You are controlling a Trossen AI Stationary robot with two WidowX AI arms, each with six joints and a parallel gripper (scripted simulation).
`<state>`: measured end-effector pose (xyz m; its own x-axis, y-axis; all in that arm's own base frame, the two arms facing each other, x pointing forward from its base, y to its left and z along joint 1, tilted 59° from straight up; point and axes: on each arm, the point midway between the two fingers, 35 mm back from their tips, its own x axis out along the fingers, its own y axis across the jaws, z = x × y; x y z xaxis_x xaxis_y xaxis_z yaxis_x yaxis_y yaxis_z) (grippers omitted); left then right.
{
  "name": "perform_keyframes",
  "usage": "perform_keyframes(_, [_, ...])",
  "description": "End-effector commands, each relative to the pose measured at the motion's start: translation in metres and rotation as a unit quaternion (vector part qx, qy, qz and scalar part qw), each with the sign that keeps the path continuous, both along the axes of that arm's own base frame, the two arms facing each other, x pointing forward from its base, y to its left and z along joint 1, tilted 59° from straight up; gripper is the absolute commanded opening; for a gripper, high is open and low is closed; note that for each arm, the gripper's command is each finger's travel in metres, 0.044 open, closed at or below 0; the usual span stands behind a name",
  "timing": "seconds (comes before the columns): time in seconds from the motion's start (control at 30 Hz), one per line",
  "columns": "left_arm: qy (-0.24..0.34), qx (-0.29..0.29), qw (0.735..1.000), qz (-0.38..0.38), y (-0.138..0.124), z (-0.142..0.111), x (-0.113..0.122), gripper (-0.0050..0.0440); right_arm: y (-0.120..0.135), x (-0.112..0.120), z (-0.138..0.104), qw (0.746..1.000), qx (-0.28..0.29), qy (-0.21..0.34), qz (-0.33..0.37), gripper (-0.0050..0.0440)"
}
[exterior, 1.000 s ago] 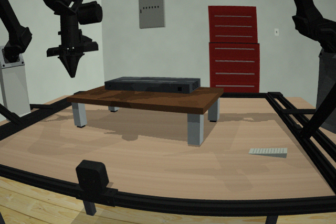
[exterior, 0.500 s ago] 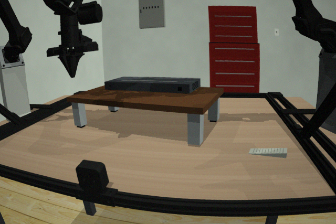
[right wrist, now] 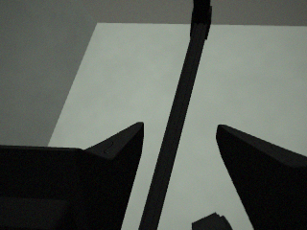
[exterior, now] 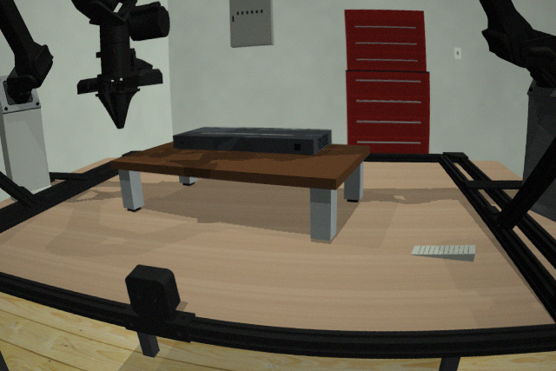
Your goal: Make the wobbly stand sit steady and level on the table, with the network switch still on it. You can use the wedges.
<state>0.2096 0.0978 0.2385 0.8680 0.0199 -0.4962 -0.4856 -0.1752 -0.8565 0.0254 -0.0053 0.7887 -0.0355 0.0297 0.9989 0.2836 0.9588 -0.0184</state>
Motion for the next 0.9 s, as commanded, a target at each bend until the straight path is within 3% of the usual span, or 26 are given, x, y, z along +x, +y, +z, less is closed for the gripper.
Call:
perform_keyframes(0.0, [0.0, 0.0, 1.0, 0.0, 0.0, 0.0, 0.0, 0.0, -0.0008, -0.0069, 0.0149, 0.999, -0.006, -0.049, -0.015, 0.0241])
perform_keyframes(0.13, [0.0, 0.0, 1.0, 0.0, 0.0, 0.0, 0.0, 0.0, 0.0022, -0.0104, 0.0058, 1.0, -0.005, -0.028, -0.006, 0.0241])
perform_keyframes(0.67, [0.0, 0.0, 1.0, 0.0, 0.0, 0.0, 0.0, 0.0, -0.0008, -0.0069, 0.0149, 0.999, -0.006, -0.049, -0.015, 0.0241])
perform_keyframes(0.87, [0.0, 0.0, 1.0, 0.0, 0.0, 0.0, 0.0, 0.0, 0.0079, -0.0087, 0.014, 0.977, 0.004, -0.049, 0.21, 0.0241])
